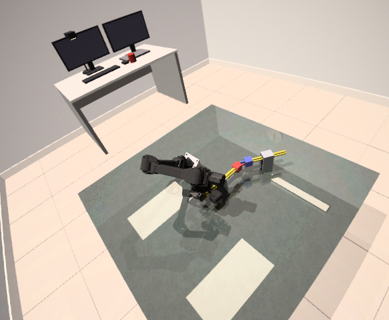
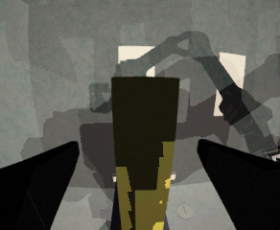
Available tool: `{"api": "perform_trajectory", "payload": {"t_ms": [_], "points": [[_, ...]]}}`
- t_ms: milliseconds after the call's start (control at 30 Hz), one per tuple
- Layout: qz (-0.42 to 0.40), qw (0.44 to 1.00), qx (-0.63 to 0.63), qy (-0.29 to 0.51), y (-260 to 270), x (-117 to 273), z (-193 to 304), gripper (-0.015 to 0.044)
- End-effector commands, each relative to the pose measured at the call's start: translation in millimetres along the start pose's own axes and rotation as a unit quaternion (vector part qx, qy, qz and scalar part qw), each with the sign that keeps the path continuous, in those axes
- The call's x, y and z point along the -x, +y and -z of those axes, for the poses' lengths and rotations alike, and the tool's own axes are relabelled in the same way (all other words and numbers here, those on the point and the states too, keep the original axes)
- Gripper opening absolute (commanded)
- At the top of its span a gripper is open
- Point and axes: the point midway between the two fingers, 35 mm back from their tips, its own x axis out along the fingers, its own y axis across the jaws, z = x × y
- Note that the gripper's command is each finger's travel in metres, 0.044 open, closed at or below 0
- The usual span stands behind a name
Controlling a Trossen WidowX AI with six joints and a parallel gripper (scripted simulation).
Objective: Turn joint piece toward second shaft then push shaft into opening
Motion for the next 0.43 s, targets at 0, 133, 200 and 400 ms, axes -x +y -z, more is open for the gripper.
{"api": "perform_trajectory", "payload": {"t_ms": [0,133,200,400], "points": [[0.0,1.0,0.0,0.0,0,0,0,0.044],[0.0,1.0,0.0,0.0,0,0,0,0.044],[-0.001,1.0,0.0,0.001,0,3,0,0.044],[-0.001,1.0,0.001,0.001,0,29,0,0.044]]}}
